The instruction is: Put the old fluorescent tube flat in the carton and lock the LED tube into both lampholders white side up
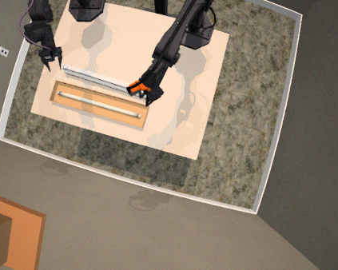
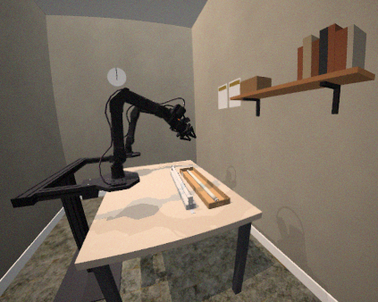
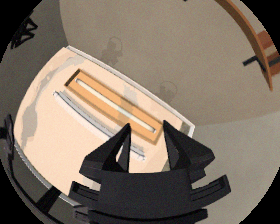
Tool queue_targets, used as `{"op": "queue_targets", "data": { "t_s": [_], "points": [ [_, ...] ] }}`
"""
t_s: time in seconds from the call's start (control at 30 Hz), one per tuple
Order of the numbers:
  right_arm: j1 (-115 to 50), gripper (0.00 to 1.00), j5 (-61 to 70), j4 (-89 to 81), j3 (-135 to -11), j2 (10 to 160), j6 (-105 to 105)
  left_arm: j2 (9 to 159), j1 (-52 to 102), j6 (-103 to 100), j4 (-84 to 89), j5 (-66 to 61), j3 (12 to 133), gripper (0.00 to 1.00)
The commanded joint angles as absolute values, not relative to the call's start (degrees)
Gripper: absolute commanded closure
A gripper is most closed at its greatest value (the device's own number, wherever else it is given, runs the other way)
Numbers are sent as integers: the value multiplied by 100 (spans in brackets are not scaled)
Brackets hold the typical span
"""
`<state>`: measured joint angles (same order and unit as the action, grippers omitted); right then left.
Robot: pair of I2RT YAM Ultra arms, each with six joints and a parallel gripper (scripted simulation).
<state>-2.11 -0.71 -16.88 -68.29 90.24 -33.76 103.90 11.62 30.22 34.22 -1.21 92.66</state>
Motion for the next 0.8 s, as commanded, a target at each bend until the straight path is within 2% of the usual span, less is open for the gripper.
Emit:
{"op": "queue_targets", "data": {
  "t_s": [0.0, 0.5, 0.77],
  "points": [
    [-211, 51, -16, -1302, -6784, 8753, -2790, 10090, 1094, 2511, 2879, -82, 9085, 51],
    [58, 51, 12, -112, -6190, 6542, -384, 6919, 224, 357, 537, 11, 6761, 51],
    [61, 51, 21, 191, -6053, 5983, 114, 6094, 19, -110, -142, 112, 6042, 51]
  ]
}}
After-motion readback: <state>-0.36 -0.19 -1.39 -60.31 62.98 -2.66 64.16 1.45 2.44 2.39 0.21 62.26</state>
